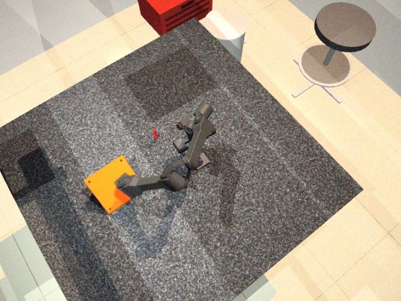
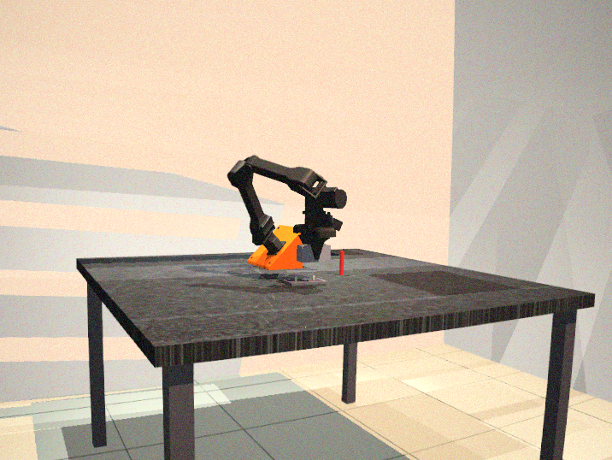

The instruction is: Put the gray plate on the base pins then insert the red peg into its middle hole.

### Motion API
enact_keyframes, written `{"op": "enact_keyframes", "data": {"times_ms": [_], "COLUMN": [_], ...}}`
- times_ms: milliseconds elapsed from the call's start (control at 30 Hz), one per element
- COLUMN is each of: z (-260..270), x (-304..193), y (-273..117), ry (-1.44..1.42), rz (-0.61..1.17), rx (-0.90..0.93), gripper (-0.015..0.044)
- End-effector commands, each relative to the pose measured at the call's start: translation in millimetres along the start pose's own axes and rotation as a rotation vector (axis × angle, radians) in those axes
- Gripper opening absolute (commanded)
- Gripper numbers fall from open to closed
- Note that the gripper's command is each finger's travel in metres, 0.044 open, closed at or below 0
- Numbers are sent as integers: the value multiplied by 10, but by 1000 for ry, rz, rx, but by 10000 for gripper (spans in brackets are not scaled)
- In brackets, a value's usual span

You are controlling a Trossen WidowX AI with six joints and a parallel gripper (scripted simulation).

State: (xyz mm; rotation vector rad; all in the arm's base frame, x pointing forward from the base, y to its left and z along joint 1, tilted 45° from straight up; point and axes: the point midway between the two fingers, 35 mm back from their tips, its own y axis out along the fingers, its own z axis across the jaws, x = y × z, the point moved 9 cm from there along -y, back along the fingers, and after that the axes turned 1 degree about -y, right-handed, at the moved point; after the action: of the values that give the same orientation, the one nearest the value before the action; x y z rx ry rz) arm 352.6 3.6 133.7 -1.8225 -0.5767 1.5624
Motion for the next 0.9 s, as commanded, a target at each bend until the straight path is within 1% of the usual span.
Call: {"op": "enact_keyframes", "data": {"times_ms": [0,200,867], "z": [35,78,80], "x": [-99,-218,-223], "y": [72,140,143], "ry": [-16,-32,-33], "rz": [9,15,16], "rx": [3,5,5], "gripper": [0,0,0]}}
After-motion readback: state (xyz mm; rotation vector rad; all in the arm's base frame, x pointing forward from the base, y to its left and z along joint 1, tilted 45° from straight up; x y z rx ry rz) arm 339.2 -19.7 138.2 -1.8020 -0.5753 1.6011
